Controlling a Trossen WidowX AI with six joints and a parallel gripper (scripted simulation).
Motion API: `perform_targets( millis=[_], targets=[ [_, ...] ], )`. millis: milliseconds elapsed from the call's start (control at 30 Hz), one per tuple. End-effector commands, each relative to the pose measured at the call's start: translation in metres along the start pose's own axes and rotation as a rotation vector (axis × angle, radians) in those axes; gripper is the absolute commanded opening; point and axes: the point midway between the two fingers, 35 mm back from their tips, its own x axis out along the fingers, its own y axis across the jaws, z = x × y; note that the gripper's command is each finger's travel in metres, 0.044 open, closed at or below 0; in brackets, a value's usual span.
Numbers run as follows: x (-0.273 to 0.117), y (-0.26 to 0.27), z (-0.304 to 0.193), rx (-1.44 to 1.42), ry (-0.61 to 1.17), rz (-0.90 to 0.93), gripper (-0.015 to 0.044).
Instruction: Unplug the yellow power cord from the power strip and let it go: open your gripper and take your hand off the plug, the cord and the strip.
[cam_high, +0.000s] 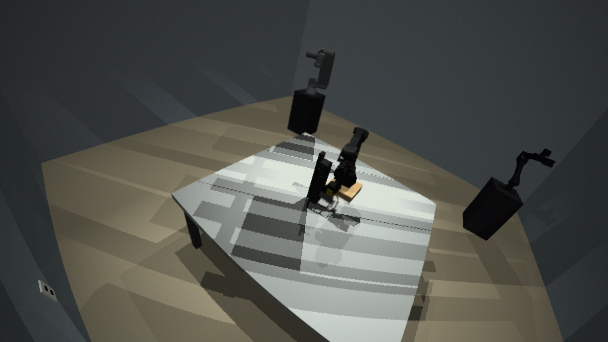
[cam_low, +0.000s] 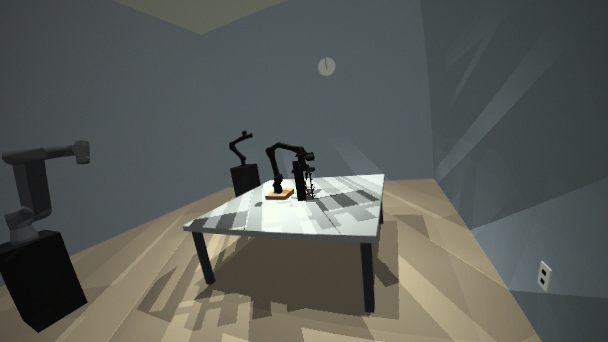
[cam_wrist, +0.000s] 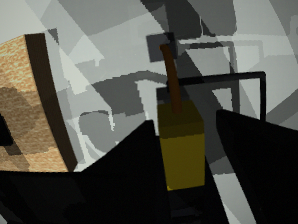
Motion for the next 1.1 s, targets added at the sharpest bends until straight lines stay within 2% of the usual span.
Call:
perform_targets(
  millis=[0, 800, 933, 1067],
  targets=[
    [0.0, 0.002, -0.009, -0.002, 0.005, 0.0, 0.016],
    [0.012, 0.002, -0.013, -0.002, 0.005, 0.0, 0.016],
    [0.009, 0.001, -0.012, 0.001, 0.001, -0.005, 0.0055],
    [0.009, 0.001, -0.012, 0.001, 0.001, -0.005, 0.0028]
  ],
)
